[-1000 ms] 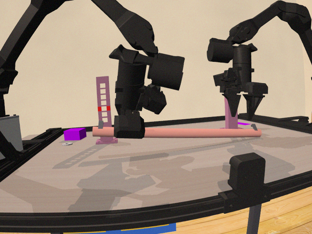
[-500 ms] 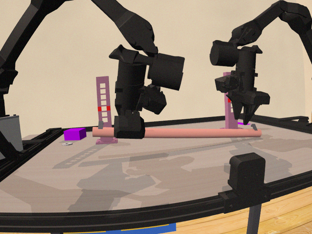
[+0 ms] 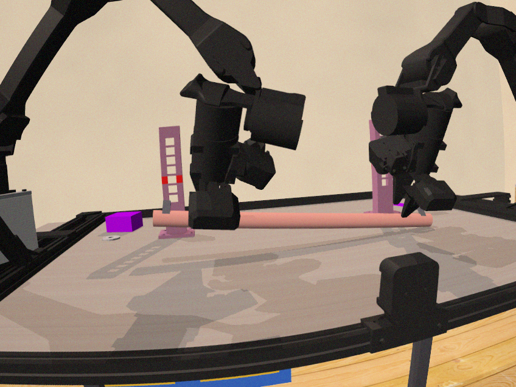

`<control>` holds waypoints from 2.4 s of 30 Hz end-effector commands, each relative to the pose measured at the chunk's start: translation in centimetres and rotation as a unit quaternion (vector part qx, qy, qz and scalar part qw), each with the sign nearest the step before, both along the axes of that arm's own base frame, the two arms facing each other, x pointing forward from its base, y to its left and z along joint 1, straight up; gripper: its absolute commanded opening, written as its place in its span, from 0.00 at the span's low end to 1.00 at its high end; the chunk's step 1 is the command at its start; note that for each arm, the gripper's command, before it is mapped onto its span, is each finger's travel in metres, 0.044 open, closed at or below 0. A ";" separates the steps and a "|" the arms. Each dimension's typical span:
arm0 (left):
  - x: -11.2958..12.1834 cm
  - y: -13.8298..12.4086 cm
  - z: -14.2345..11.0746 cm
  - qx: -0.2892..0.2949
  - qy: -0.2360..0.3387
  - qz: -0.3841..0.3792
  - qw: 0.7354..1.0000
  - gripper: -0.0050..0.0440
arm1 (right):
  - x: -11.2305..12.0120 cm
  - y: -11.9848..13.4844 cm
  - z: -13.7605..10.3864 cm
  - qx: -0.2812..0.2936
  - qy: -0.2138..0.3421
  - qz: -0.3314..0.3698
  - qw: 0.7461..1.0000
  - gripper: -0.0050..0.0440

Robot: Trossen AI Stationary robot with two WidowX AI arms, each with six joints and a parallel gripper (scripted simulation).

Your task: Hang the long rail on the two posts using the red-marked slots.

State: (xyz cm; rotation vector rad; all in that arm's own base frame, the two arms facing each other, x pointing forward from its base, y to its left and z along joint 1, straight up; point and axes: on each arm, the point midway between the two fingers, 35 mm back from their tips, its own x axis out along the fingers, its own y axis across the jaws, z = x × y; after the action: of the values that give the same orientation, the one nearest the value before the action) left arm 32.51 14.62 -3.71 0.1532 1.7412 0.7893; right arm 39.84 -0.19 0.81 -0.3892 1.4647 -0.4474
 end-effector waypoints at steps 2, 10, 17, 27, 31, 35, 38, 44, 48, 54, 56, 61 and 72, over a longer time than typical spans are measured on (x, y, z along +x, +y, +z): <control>0.0 0.2 0.1 0.005 0.000 0.000 1.000 0.10 | 0.3 0.5 -0.1 -0.036 -0.009 0.001 0.999 0.43; 0.0 0.2 0.1 0.005 0.000 0.000 1.000 0.10 | 0.3 0.1 -0.6 -0.036 -0.009 0.001 0.999 0.43; 0.0 0.2 0.1 0.005 0.000 0.000 1.000 0.10 | 0.3 -0.3 -1.3 -0.036 -0.009 0.001 0.999 0.43; 0.0 0.2 0.1 0.005 0.000 0.000 1.000 0.10 | 0.4 -1.2 -2.5 -0.036 -0.009 0.001 0.999 0.43; 0.0 0.2 0.1 0.005 0.000 0.000 1.000 0.10 | 0.4 -1.3 -2.6 -0.036 -0.009 0.001 0.999 0.38; 0.0 0.2 0.1 0.005 0.000 0.000 1.000 0.10 | 0.5 -1.2 -2.6 -0.036 -0.009 0.001 0.999 0.23; 0.0 0.2 0.1 0.005 0.000 0.000 1.000 0.10 | 0.5 -1.2 -2.6 -0.036 -0.009 0.001 0.999 0.18; 0.0 0.2 0.1 0.005 0.000 0.000 1.000 0.10 | 0.5 -1.2 -2.6 -0.036 -0.009 0.001 0.999 0.10; 0.0 0.2 0.1 0.005 0.000 0.000 1.000 0.10 | 0.5 -1.2 -2.6 -0.036 -0.009 0.001 0.999 0.10; 0.0 0.2 0.1 0.005 0.000 0.000 1.000 0.10 | 0.5 -1.2 -2.6 -0.036 -0.009 0.001 0.999 0.10; 0.0 0.2 0.1 0.005 0.000 0.000 1.000 0.10 | 0.5 -1.2 -2.6 -0.036 -0.009 0.001 0.999 0.10; 0.0 0.2 0.1 0.005 0.000 0.000 1.000 0.10 | 0.5 -1.2 -2.6 -0.036 -0.009 0.001 0.999 0.10; 0.0 0.3 0.5 0.014 -0.025 -0.001 1.000 0.10 | 0.3 -1.2 -0.3 -0.036 0.018 0.000 0.999 0.10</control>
State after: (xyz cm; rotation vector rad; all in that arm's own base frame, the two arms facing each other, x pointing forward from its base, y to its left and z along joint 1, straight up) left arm 32.57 14.79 -3.95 0.1558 1.7159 0.7995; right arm 40.12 -1.36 -0.98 -0.4485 1.4597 -0.5015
